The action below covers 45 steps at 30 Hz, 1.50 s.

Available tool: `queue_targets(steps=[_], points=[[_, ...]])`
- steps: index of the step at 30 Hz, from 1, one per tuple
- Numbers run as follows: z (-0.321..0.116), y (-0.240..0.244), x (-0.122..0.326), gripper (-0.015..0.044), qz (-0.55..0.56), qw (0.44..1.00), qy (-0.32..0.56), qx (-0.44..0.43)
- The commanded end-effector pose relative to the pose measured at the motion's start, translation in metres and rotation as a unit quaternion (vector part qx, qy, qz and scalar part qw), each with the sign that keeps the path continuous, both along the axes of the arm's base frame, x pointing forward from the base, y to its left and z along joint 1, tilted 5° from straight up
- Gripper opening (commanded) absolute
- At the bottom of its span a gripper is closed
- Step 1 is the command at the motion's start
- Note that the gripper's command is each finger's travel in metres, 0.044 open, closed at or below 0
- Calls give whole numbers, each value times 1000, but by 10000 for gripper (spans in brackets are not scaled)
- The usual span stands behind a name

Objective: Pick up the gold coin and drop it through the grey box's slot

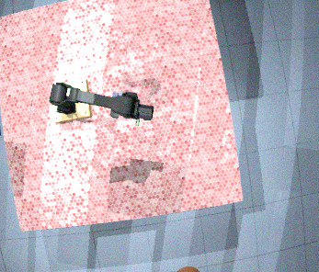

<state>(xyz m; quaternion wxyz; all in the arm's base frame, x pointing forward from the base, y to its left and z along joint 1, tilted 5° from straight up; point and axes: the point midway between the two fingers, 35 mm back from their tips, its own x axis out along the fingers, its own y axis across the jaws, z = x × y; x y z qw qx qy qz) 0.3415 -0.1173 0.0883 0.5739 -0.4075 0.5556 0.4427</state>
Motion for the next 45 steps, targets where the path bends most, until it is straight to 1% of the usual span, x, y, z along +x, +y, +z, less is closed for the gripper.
queue_targets(steps=[1,38,45], points=[[-1,11,-6,0,-2,1000,3,3],[1,85,-67,0,-2,1000,5,6],[2,87,-68,0,0,1000,4,5]])
